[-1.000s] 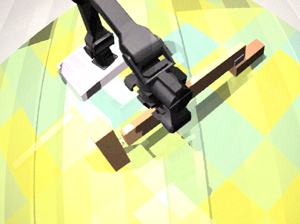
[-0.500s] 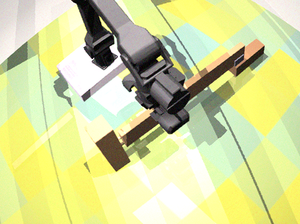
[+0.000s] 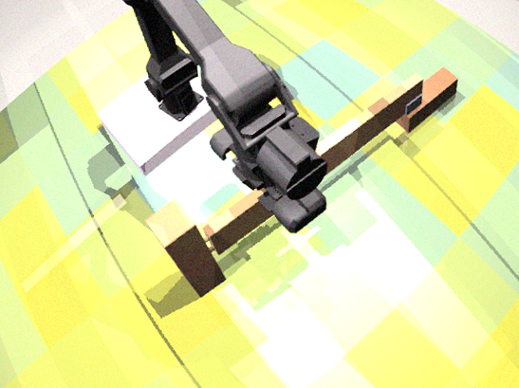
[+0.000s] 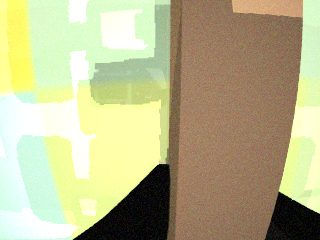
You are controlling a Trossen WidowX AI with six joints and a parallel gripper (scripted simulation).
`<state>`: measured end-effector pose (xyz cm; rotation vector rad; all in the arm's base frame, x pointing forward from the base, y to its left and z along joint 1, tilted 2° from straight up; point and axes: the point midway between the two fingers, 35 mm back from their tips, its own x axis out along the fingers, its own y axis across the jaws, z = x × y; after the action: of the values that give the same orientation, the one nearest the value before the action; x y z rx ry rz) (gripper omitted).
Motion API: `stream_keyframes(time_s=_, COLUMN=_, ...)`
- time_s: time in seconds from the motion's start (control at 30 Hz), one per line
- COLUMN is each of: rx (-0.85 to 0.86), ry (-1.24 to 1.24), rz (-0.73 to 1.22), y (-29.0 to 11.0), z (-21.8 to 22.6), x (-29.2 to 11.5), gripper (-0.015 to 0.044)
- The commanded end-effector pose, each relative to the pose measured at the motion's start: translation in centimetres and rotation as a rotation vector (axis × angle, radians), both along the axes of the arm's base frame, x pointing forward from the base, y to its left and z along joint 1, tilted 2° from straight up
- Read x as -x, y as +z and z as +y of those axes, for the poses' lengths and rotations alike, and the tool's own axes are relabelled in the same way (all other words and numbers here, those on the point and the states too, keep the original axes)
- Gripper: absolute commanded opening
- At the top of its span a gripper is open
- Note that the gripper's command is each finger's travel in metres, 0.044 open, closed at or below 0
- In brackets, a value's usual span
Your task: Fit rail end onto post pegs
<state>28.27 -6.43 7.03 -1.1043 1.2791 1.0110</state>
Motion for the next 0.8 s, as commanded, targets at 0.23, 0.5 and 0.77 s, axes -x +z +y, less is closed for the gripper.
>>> stream_keyframes(time_s=0.23, rx=0.004, ry=-0.002, rz=-0.003, y=0.12, z=-0.24, x=-0.06, gripper=0.0000)
stream_keyframes(time_s=0.5, rx=0.004, ry=-0.002, rz=-0.003, y=0.06, z=0.00, x=-0.14, gripper=0.0000)
stream_keyframes(time_s=0.77, rx=0.004, ry=-0.001, rz=-0.003, y=-0.07, z=0.20, x=-0.22, gripper=0.0000)
